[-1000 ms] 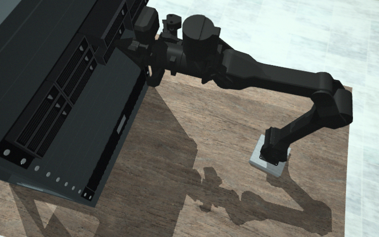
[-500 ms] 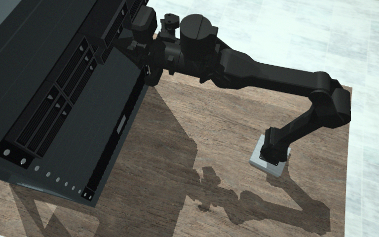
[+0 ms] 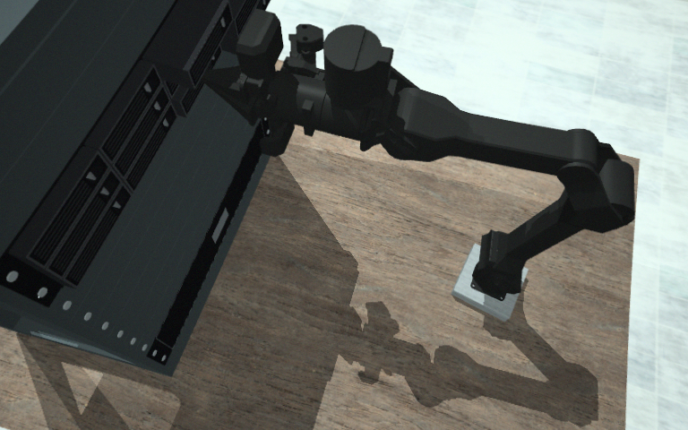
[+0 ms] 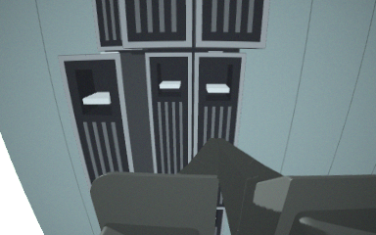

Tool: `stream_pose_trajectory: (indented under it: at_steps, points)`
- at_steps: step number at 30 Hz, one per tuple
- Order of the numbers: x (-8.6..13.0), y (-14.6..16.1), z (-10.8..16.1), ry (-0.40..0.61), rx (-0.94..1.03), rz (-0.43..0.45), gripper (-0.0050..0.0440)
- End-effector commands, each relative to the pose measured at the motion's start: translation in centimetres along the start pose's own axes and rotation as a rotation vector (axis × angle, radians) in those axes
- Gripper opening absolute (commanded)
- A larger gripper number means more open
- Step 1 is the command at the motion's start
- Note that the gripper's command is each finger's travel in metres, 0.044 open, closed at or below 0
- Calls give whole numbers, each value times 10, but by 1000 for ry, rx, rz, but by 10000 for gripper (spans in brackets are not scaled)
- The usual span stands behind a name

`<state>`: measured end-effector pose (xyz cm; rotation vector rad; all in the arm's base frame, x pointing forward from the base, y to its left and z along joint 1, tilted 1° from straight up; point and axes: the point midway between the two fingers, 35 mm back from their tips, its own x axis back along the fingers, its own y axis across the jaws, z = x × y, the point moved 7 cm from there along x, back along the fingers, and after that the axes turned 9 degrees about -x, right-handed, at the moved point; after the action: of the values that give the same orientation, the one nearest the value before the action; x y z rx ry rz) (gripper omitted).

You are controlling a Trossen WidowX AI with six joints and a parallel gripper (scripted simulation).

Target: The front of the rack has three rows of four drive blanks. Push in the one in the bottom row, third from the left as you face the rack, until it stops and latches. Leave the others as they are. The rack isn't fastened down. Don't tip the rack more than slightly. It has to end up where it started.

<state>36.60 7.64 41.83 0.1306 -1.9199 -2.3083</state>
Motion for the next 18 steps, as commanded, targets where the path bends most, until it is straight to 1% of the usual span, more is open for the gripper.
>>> stream_pose_trajectory:
  at_steps: [1, 18]
  points:
    - [-1, 9, 1, 8, 3, -25, -50]
    - [-4, 9, 1, 8, 3, -25, -50]
